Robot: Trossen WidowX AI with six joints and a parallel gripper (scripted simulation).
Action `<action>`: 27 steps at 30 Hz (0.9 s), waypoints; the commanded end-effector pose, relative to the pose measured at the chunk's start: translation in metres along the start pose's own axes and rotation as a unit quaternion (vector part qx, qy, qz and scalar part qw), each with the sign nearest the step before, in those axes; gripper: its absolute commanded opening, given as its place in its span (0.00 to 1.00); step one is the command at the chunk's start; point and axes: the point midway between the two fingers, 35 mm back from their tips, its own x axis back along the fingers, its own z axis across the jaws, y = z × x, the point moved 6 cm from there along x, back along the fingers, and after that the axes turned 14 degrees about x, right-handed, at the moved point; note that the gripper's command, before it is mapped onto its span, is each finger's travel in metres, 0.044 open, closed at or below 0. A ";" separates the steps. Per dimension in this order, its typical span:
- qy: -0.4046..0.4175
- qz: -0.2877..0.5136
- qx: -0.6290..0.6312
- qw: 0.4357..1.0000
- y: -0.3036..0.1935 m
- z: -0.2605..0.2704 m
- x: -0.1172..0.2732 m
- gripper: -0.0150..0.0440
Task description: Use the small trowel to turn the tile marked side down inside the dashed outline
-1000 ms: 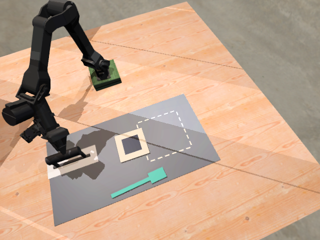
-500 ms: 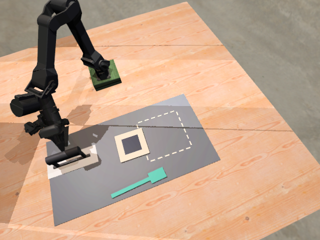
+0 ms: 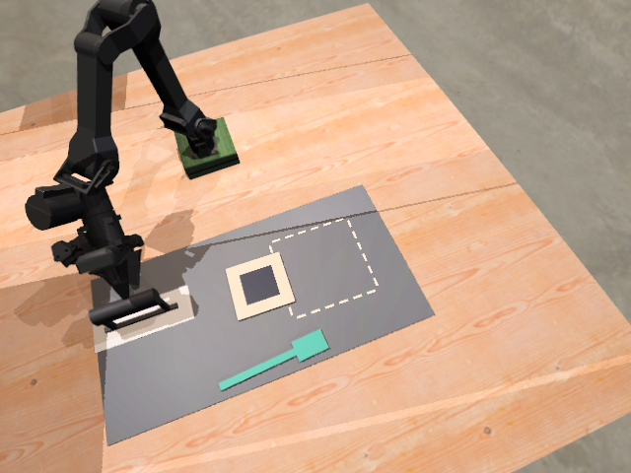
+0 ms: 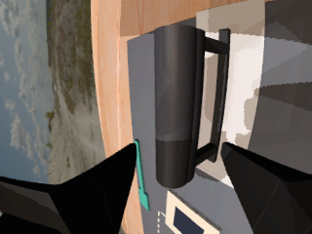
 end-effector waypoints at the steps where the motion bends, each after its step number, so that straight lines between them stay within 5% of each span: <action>1: 0.000 -0.001 -0.003 1.000 0.001 0.000 -0.007 0.76; 27: 0.000 0.000 -0.002 1.000 0.000 0.001 -0.048 0.76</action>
